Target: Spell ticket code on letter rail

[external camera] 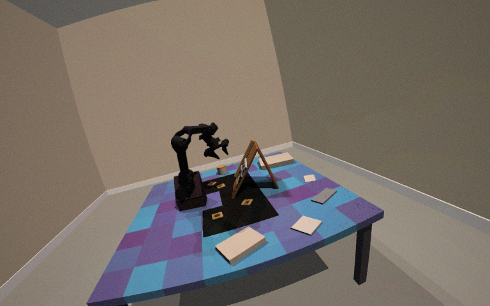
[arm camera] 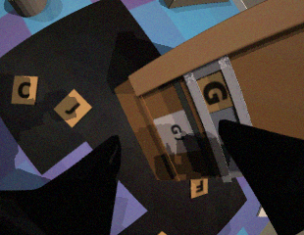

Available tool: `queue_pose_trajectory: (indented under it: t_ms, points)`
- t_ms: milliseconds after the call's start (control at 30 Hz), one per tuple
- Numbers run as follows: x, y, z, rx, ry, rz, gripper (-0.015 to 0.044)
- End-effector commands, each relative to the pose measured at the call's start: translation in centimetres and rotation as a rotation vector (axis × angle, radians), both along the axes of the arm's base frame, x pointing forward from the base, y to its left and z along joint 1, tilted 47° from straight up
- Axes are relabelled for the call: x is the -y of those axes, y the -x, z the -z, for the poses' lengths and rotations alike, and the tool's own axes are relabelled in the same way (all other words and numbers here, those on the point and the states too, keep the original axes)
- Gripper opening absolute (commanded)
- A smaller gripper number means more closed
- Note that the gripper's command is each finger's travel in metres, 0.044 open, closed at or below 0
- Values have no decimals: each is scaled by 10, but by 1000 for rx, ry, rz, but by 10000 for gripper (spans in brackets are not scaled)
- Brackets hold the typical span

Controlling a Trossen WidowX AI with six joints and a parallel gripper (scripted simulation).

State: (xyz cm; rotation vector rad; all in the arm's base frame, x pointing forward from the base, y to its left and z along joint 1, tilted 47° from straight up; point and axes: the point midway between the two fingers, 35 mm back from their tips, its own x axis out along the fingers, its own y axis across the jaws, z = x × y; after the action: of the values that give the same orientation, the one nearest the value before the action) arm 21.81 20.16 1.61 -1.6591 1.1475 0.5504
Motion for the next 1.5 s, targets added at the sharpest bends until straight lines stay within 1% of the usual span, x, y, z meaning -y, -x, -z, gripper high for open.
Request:
queue_pose_trajectory:
  t_ms: [0,233,533,1067,1300,1467]
  points:
    - [12,10,69,64,-47,355,340]
    - [34,25,124,160,-50,657,340]
    - [72,55,187,334,-18,1010,340]
    - [69,59,194,340,-17,1021,340]
    - [94,55,214,342,-16,1021,340]
    - [94,54,216,342,-16,1021,340]
